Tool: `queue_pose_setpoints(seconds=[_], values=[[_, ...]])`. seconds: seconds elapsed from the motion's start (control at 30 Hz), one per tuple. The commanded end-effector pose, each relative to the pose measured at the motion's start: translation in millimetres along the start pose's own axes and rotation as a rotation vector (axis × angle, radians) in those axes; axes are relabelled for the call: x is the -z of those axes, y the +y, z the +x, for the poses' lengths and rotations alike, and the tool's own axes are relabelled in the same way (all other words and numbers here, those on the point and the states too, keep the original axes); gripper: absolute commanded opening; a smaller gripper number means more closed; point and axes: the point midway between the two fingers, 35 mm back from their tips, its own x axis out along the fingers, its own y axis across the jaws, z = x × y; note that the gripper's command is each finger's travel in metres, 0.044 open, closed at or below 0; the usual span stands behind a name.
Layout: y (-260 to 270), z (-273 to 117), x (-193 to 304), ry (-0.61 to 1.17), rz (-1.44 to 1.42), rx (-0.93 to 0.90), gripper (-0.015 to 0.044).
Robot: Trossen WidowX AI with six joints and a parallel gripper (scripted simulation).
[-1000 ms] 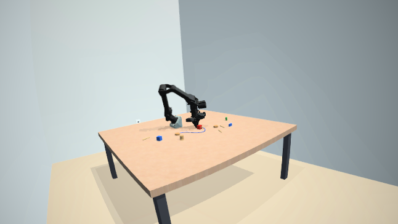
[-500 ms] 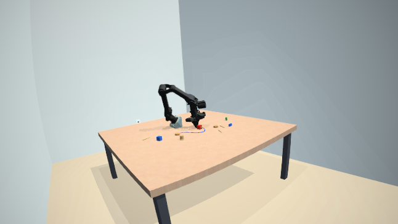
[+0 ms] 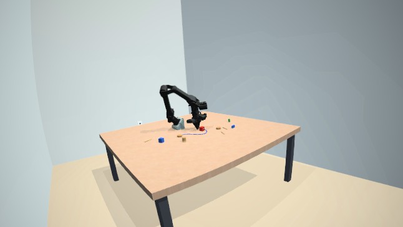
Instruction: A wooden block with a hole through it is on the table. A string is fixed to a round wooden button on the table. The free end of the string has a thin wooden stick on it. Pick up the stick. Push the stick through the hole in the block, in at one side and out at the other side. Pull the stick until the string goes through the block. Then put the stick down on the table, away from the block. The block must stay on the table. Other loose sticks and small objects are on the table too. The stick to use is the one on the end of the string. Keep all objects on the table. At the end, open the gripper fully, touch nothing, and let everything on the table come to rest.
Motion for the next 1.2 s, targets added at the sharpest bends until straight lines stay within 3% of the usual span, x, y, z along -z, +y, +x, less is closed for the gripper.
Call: queue_pose_setpoints(seconds=[0.0, 1.17], values=[[-0.1, -1.6, 5.9, 0.001, 0.002, -0.002, 0.0000], [0.6, -3.7, 43.5, 0.003, 0.002, 0.025, 0.0000]])
